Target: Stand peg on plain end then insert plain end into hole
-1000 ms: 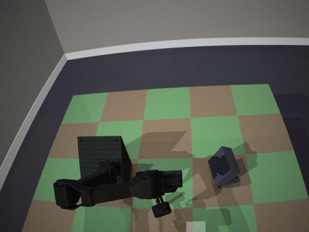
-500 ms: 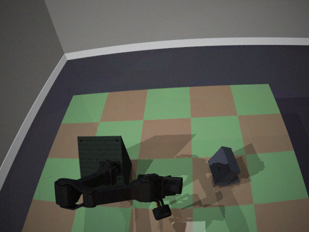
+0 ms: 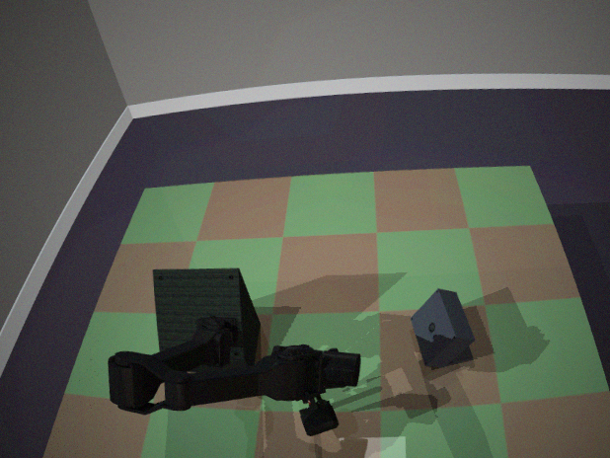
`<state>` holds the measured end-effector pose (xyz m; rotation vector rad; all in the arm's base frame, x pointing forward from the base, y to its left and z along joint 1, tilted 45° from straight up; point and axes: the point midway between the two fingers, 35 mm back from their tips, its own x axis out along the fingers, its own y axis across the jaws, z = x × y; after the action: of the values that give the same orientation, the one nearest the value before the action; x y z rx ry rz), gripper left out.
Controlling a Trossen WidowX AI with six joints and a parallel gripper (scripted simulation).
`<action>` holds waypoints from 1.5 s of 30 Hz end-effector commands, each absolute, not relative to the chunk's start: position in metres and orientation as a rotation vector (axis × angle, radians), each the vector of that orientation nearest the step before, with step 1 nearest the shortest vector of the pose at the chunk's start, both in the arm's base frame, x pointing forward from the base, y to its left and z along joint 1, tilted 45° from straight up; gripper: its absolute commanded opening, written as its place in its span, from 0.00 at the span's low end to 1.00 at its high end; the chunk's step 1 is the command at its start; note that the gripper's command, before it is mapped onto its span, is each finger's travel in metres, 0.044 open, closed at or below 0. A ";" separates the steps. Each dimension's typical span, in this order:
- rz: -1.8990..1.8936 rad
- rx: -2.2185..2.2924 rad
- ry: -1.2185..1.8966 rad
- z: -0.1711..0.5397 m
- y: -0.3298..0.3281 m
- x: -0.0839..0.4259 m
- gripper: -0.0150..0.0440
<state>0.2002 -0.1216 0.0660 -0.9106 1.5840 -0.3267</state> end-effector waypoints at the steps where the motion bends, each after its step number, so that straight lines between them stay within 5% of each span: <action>1: -0.328 -0.908 1.584 0.066 -0.121 0.200 0.51; 5: -0.328 -0.908 1.584 0.066 -0.121 0.200 0.33; 12: -0.328 -0.908 1.584 0.066 -0.121 0.200 0.25; 45: -0.304 -0.918 1.582 0.115 -0.061 0.206 0.25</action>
<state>0.2033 -0.0629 0.1174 -0.9148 1.5841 -0.3159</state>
